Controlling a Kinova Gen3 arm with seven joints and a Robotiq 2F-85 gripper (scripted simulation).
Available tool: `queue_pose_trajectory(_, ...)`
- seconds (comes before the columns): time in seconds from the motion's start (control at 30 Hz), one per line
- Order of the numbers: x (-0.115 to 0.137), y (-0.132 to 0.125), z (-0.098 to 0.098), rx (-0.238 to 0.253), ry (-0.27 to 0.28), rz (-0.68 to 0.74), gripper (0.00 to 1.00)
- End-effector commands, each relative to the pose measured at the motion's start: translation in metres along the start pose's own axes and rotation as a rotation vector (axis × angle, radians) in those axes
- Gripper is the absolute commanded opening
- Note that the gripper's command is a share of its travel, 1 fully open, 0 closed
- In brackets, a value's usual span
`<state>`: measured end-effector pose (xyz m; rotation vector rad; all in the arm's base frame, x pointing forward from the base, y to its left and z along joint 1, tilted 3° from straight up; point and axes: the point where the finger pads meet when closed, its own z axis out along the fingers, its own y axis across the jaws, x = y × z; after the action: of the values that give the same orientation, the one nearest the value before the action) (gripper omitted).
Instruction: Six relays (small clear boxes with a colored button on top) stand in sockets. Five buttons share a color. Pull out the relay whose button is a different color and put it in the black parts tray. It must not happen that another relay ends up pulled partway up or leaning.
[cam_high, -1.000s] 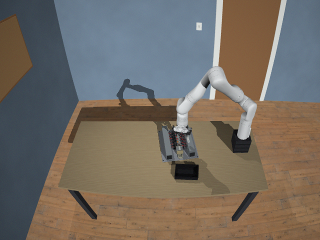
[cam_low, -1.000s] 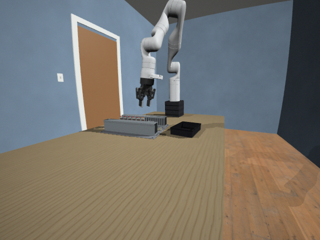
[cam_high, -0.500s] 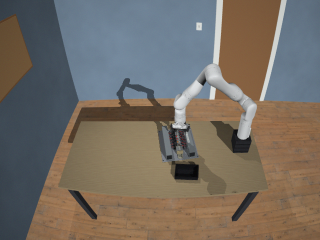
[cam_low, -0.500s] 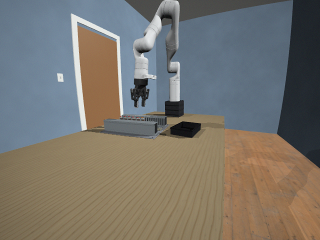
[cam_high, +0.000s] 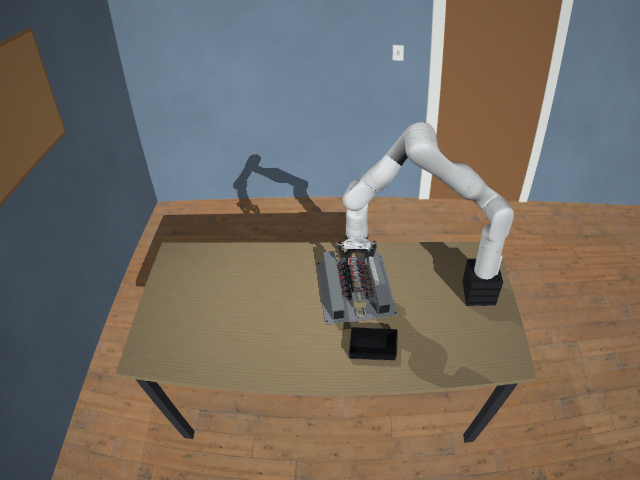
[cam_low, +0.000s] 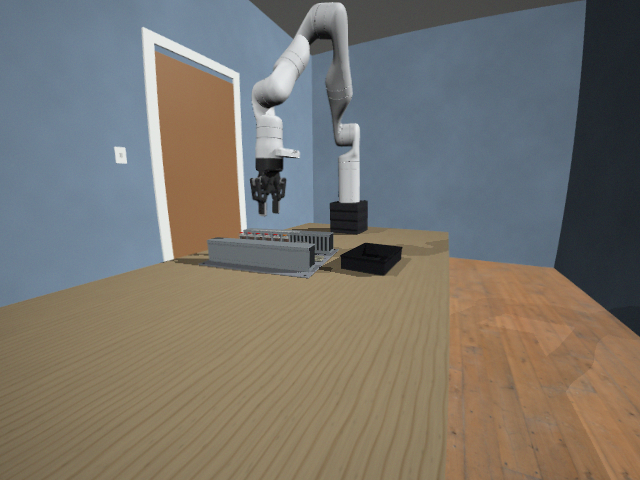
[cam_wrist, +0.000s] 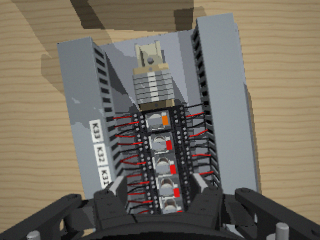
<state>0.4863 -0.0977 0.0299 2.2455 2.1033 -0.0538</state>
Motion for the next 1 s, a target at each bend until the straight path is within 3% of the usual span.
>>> queue_pose_trajectory(0.0, -0.014, 0.002, 0.0, -0.003, 0.007, 0.006, 0.61)
queue_pose_trajectory(0.97, -0.054, 0.012, -0.001, -0.025, 0.055, -0.102, 0.61)
